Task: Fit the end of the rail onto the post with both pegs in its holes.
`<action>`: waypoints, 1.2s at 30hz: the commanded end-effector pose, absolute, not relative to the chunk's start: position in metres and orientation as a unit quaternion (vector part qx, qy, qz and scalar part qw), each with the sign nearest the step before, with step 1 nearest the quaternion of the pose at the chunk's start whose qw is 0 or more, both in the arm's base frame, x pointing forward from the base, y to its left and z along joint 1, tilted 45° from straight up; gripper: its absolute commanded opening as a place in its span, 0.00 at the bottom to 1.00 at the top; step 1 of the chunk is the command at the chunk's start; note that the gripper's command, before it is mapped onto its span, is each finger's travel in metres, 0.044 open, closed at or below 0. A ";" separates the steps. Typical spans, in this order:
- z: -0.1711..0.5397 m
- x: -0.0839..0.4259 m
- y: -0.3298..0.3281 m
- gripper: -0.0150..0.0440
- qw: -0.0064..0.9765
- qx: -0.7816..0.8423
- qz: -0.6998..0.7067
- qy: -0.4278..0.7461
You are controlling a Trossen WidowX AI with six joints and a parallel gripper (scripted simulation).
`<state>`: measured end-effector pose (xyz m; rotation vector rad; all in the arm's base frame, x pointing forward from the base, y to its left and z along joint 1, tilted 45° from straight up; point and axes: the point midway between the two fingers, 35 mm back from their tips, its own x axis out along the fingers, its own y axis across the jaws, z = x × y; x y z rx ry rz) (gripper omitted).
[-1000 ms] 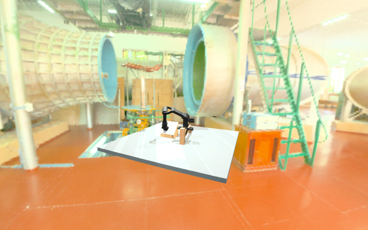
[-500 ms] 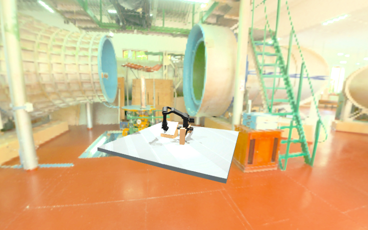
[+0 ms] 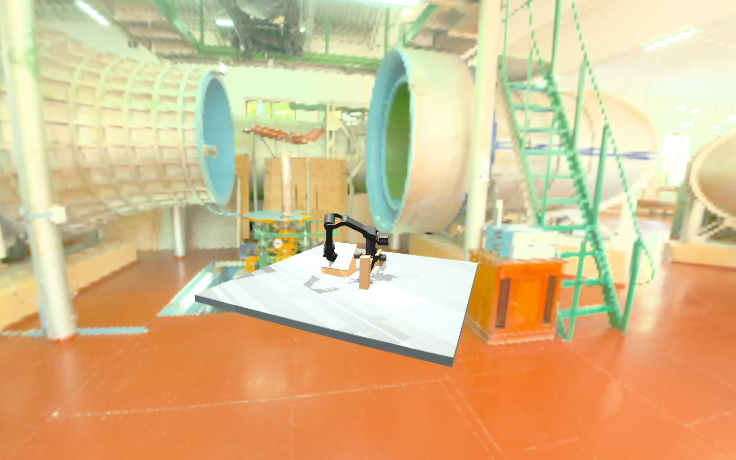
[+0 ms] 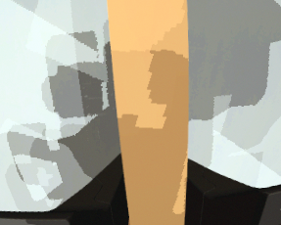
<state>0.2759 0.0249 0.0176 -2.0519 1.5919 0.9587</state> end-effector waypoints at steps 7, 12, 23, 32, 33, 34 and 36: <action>0.023 0.278 0.025 0.25 0.186 -0.732 0.339 0.561; 0.024 0.278 0.024 0.25 0.186 -0.732 0.339 0.561; 0.026 0.279 0.022 0.25 0.186 -0.732 0.339 0.561; 0.024 0.279 0.019 0.30 0.185 -0.728 0.340 0.565; 0.024 0.279 0.019 0.34 0.185 -0.728 0.340 0.565; 0.024 0.279 0.019 0.39 0.185 -0.728 0.340 0.565; 0.024 0.279 0.019 0.48 0.185 -0.728 0.340 0.565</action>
